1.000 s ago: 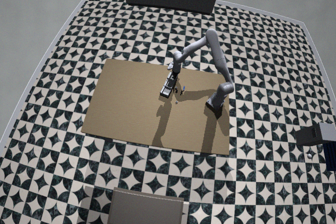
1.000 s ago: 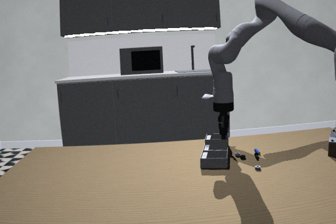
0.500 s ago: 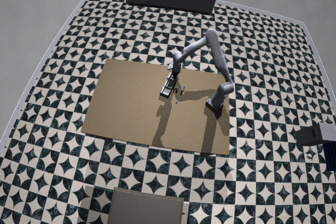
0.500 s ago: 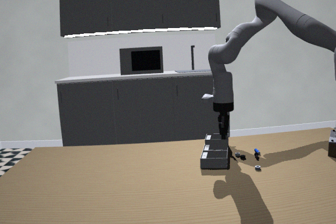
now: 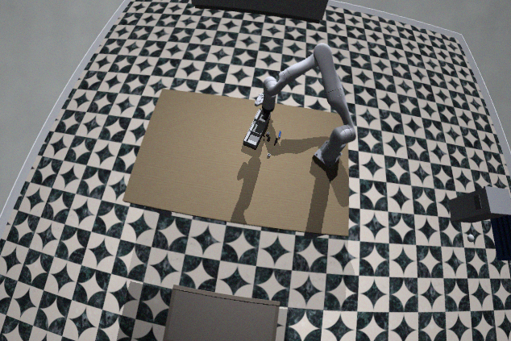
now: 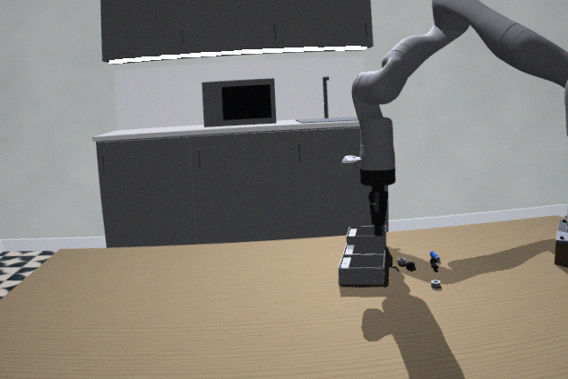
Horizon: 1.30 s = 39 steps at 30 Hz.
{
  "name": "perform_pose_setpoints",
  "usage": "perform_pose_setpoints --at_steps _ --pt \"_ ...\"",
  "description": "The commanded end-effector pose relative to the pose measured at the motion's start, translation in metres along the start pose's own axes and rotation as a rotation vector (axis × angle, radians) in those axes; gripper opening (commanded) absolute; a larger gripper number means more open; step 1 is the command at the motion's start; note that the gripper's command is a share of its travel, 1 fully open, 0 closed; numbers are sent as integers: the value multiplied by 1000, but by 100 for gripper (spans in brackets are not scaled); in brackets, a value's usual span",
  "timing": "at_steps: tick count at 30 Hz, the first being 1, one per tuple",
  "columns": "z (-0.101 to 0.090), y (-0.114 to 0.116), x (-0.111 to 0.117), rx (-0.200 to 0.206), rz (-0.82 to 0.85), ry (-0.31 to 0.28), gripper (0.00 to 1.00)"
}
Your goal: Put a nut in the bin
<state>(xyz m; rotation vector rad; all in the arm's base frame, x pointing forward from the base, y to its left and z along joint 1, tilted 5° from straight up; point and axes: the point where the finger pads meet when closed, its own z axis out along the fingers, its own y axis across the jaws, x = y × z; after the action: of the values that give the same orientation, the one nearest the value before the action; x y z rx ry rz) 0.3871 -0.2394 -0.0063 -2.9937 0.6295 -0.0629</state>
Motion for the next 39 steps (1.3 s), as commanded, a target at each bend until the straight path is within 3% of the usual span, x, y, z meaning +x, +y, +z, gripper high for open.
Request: perform_pose_setpoints --at_steps 1,14,22,28,39 --pt "-5 2 2 -4 2 5 9" --pt "-20 2 2 -4 2 5 9" --pt "-51 2 1 -4 2 5 9" --pt "-51 2 1 -4 2 5 9" --pt "-51 -53 -1 -3 2 5 9"
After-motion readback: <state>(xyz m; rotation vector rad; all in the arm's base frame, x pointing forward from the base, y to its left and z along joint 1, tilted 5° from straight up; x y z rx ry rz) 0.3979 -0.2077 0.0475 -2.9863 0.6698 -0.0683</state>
